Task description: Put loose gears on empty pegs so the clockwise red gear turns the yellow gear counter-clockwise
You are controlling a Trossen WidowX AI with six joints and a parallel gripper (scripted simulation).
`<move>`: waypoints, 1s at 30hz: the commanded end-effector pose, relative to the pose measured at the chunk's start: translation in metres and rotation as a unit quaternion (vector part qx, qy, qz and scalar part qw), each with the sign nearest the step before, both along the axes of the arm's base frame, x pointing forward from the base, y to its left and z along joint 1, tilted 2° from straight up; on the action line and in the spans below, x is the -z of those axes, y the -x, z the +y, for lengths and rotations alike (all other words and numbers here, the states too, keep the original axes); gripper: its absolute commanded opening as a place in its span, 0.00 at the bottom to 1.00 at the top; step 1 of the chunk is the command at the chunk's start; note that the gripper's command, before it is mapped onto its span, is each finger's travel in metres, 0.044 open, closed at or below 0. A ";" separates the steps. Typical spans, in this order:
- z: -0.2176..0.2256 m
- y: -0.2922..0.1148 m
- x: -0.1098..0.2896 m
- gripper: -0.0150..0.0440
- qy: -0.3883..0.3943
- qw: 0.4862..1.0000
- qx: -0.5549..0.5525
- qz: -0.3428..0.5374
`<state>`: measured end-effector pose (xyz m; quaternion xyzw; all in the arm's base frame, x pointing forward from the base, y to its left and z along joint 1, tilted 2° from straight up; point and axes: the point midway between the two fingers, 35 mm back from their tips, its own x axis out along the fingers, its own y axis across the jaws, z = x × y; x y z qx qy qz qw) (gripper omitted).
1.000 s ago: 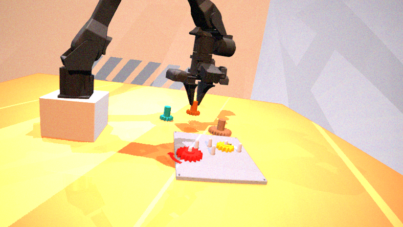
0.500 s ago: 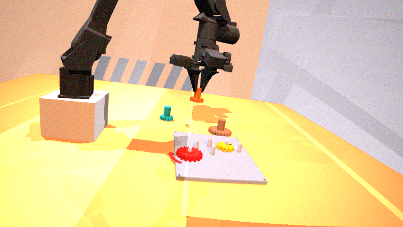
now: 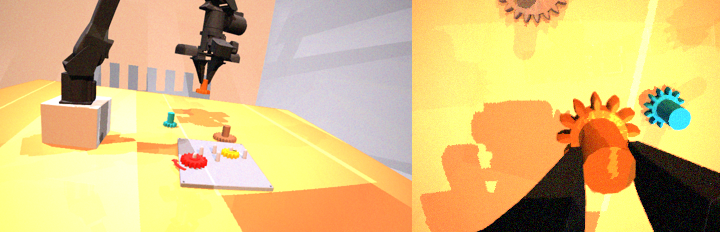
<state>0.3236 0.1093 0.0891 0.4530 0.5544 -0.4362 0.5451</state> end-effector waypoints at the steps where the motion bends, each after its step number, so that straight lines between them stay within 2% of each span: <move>1: 0.000 0.001 -0.011 0.25 -0.001 1.000 -0.002 0.000; 11: -0.003 0.005 -0.035 0.25 -0.001 1.000 -0.002 0.000; 30: -0.048 0.001 -0.018 0.25 0.003 1.000 0.000 0.000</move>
